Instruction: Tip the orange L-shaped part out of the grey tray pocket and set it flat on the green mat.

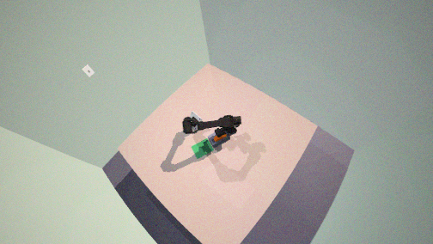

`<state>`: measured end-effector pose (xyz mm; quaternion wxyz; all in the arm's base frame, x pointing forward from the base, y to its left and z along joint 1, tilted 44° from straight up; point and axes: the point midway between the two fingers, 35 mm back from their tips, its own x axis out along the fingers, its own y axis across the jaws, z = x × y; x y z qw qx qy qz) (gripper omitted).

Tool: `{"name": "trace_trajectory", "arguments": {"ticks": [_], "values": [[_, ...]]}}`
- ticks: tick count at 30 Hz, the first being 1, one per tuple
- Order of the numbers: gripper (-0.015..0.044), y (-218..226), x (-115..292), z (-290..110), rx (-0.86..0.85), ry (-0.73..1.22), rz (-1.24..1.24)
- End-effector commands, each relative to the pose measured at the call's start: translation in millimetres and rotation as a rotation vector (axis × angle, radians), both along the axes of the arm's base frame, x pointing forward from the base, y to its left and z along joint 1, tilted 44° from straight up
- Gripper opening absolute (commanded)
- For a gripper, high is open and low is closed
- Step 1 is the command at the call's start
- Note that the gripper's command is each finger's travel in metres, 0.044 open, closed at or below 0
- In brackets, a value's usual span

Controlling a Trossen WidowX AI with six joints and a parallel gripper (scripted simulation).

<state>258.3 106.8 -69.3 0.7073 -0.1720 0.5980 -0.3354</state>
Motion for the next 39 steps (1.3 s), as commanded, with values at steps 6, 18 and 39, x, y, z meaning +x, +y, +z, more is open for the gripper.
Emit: {"name": "trace_trajectory", "arguments": {"ticks": [6,18,39], "values": [[0.018,51.3,-7.1,64.0,-0.001,0.006,-0.005],[0.018,59.8,-7.8,72.5,0.006,-0.002,0.012],[0.018,59.8,-7.8,72.5,0.006,-0.002,0.012]]}}
